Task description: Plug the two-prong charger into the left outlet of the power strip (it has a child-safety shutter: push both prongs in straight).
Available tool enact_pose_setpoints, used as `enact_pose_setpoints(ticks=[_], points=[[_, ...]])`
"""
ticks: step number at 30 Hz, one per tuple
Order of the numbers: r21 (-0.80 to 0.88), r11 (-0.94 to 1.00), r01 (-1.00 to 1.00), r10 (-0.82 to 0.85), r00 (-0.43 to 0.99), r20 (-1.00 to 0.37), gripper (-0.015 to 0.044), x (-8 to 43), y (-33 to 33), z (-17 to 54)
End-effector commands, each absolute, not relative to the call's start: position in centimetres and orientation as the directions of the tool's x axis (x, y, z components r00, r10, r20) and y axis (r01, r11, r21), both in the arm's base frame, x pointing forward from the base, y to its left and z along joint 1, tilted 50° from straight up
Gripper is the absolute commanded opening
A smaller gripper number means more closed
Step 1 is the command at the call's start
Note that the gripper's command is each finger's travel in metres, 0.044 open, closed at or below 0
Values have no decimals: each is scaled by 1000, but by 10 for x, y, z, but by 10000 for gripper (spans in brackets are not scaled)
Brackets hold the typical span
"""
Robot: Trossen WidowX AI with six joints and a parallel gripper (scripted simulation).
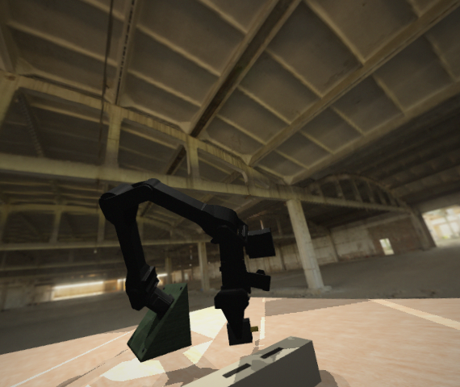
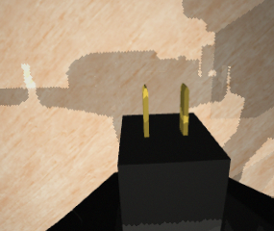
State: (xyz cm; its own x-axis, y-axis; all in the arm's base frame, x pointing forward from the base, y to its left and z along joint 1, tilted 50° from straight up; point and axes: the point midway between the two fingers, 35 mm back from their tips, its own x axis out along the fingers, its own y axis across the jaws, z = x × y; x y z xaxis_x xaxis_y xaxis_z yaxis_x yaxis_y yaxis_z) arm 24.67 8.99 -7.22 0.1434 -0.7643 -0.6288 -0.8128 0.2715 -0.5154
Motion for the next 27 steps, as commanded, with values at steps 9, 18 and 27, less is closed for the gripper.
enact_pose_setpoints(ticks=[9, 18, 27], points=[[-631, 408, -660, -759, 140, -636, 0, 256, 80, -67], [-694, 499, -519, -756, 132, -642, 0, 262, 71, -65], [-737, 572, -360, -753, 126, -646, 0, 268, 61, -62]])
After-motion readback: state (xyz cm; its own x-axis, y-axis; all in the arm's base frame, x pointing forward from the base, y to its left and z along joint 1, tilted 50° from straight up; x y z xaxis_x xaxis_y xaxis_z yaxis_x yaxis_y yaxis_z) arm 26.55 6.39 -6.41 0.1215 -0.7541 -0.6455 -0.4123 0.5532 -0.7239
